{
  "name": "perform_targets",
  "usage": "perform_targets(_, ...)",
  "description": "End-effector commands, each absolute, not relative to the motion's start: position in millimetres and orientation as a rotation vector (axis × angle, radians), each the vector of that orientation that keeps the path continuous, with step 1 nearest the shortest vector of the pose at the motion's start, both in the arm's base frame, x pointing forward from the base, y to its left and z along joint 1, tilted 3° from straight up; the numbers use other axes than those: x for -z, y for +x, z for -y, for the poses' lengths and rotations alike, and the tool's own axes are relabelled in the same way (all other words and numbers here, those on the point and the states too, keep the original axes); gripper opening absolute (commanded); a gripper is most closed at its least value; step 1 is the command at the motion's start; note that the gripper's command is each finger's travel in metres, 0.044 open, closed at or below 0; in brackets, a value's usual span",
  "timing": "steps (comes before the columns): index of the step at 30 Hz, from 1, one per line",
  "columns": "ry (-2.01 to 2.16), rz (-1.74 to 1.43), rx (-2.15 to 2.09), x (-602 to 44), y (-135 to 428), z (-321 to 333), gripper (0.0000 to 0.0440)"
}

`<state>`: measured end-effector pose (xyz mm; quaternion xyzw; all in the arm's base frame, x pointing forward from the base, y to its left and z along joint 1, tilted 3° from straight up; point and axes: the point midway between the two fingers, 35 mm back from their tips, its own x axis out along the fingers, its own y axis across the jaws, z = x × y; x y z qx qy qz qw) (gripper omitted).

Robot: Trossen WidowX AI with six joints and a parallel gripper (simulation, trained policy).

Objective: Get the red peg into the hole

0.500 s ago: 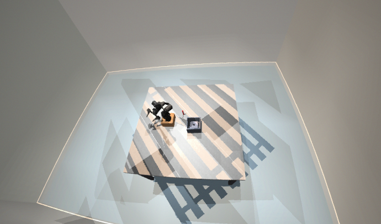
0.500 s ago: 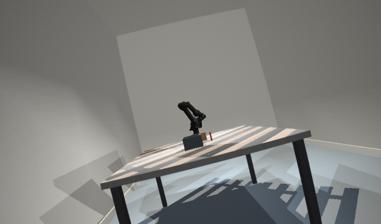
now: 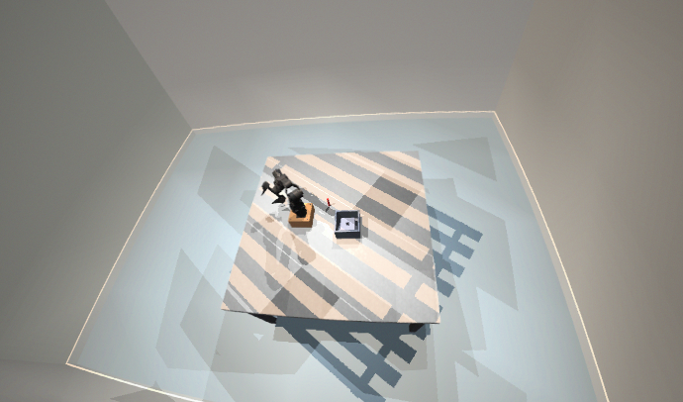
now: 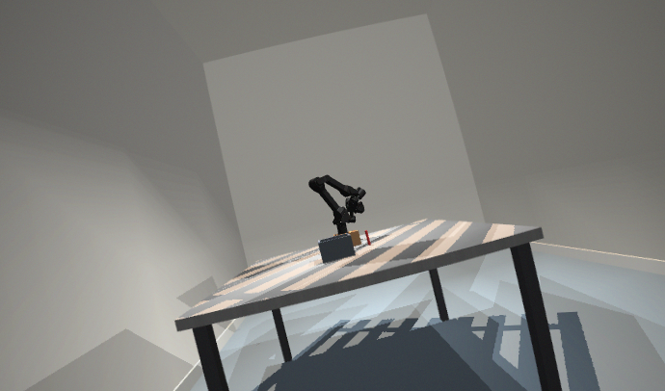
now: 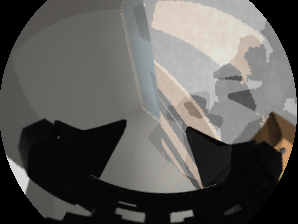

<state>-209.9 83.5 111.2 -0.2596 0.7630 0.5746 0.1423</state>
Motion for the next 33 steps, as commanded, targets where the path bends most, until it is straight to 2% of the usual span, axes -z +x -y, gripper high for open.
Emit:
perform_targets(1, -0.641, -2.118, -1.68, -117.1, -206.8, -111.5, 0.044)
perform_targets(9, -0.389, -1.923, -1.638, -132.2, -179.3, -179.8, 0.044)
perform_targets(18, -0.163, -1.733, -1.478, -146.8, -120.6, -239.9, 0.044)
perform_targets(33, 0.11, -1.536, -1.037, -157.3, 4.1, -277.0, 0.044)
